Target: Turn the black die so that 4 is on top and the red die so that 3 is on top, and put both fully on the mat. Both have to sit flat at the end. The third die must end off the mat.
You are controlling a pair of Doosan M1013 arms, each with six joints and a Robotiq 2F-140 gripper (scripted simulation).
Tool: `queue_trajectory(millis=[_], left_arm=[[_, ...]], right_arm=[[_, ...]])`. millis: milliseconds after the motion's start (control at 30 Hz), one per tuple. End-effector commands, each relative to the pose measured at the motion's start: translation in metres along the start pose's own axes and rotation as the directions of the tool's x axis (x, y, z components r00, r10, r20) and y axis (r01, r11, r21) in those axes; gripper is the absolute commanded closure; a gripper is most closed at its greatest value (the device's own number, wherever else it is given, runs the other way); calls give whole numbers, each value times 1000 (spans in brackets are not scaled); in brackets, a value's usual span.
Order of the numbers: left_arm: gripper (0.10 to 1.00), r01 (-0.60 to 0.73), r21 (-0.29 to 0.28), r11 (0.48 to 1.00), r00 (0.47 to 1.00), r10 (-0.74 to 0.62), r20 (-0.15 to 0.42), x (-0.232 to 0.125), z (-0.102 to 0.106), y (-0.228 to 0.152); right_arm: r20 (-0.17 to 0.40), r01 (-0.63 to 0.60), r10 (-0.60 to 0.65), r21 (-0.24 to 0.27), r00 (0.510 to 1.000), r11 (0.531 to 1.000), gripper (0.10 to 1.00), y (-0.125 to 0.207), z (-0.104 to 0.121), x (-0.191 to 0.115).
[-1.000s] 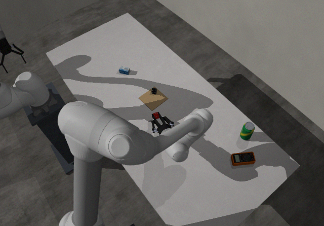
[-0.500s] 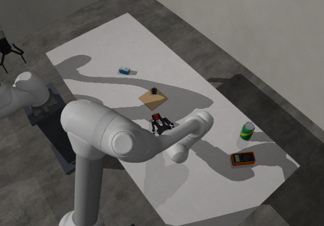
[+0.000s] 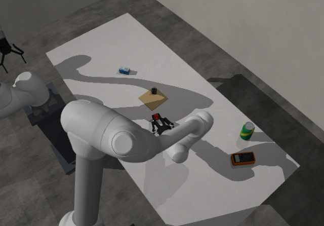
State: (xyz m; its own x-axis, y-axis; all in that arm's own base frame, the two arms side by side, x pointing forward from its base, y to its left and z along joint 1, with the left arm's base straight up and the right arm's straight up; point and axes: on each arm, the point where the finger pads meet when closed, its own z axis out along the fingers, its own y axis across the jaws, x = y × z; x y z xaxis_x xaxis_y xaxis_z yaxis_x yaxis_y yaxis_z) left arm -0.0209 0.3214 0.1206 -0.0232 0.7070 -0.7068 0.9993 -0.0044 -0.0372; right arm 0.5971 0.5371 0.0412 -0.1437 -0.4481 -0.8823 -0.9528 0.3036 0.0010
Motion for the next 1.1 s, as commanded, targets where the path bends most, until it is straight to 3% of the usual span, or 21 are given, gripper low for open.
queue_trajectory(millis=[0,1067], left_arm=[[98,0,0,1000,1000,0,-1,0,0,0],[98,0,0,1000,1000,0,-1,0,0,0]], right_arm=[[1,1,-1,0,1000,1000,855,0,0,-1],[1,1,-1,0,1000,1000,855,0,5,10]])
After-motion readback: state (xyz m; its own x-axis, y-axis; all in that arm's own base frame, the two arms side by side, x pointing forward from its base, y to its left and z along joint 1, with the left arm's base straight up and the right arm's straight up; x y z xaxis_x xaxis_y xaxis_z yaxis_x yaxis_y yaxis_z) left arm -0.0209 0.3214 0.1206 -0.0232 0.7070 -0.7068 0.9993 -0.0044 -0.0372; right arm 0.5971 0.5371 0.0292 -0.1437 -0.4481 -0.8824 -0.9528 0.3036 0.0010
